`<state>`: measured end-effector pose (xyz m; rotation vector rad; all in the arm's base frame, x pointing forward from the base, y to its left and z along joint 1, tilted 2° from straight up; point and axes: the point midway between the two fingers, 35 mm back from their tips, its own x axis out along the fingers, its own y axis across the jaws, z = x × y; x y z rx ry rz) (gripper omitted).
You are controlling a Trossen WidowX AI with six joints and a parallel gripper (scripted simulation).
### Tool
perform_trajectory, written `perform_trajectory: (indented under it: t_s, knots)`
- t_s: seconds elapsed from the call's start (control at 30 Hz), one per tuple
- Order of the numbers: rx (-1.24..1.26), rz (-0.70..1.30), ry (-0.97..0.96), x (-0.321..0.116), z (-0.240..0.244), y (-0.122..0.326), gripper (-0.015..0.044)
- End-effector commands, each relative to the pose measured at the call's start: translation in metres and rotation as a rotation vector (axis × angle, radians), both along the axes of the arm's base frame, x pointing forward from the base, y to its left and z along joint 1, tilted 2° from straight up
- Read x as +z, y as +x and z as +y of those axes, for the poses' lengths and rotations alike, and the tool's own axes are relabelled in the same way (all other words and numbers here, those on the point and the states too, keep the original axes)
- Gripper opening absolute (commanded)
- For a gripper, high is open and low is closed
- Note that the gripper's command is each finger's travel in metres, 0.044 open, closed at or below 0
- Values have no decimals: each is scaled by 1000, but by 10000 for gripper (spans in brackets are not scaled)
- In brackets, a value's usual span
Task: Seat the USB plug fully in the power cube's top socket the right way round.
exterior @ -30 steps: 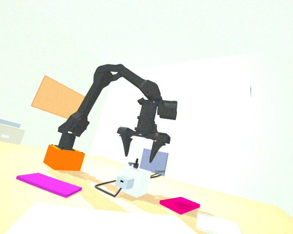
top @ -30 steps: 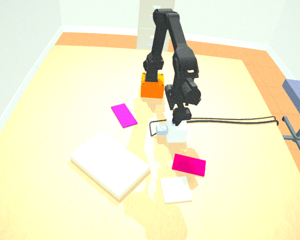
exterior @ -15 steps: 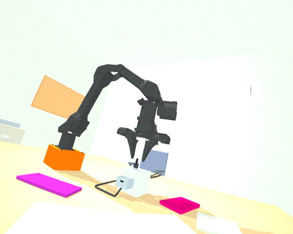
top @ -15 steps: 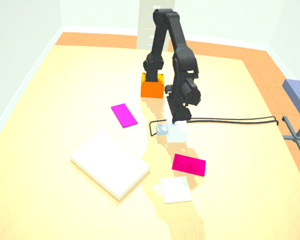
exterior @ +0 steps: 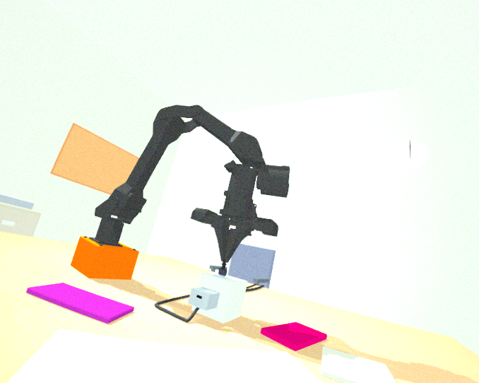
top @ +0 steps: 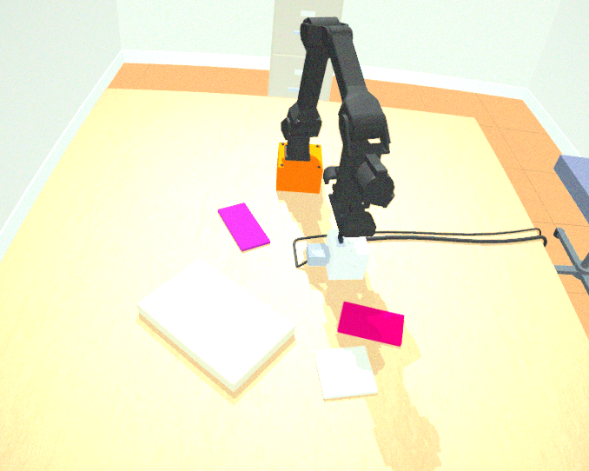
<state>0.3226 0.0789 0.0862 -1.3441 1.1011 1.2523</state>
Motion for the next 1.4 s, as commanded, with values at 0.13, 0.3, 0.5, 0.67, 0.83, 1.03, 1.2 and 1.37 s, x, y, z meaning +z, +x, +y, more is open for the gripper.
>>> perform_trajectory:
  t_s: [0.13,0.3,0.5,0.67,0.83,1.03,1.2,1.37]
  knots:
    - [0,-1,0,0,0,0,0]
    - [0,0,0,1,0,0,0]
    - [0,0,0,5,0,0,0]
    - [0,0,0,8,0,-1,0]
    - [0,0,0,12,0,-1,0]
    - [0,0,0,16,0,-1,0]
    - [0,0,0,19,0,-1,0]
    - [0,0,0,22,0,-1,0]
